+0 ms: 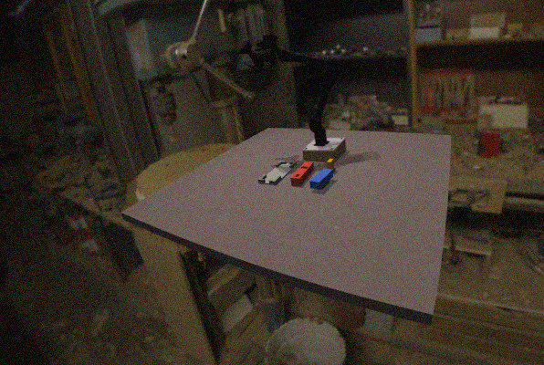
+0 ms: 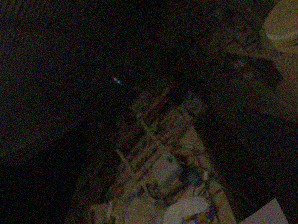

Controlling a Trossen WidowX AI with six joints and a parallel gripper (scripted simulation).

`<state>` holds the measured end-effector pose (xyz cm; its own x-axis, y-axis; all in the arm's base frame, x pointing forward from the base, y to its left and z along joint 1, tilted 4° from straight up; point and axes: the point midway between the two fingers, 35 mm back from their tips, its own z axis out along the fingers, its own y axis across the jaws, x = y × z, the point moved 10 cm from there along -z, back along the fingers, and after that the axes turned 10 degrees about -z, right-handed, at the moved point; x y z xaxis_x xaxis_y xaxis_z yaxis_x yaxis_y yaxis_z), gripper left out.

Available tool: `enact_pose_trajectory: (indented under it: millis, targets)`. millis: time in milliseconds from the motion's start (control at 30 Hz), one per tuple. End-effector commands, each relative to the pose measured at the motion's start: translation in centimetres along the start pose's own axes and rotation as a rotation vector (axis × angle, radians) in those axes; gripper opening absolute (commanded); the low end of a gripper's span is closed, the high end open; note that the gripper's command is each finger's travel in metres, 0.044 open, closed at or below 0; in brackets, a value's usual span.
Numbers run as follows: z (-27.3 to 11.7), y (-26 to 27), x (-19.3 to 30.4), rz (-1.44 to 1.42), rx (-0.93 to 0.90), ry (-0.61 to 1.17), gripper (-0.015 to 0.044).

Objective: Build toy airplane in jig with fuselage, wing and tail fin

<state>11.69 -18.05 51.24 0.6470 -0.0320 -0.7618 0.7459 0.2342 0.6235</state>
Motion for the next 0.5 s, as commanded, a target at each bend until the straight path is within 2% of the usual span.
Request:
enact_pose_trajectory:
  millis: [0, 133, 300, 467]
  targets:
    - [0.1, 1.0, 4.4, -0.109, -0.055, 0.197, 0.0440]
    - [-0.8, 2.0, 8.3, -0.192, -0.117, 0.372, 0.0440]
    - [-1.8, 2.6, 11.4, -0.286, -0.171, 0.505, 0.0440]
    - [-4.4, 3.4, 17.0, -0.501, -0.294, 0.748, 0.0440]
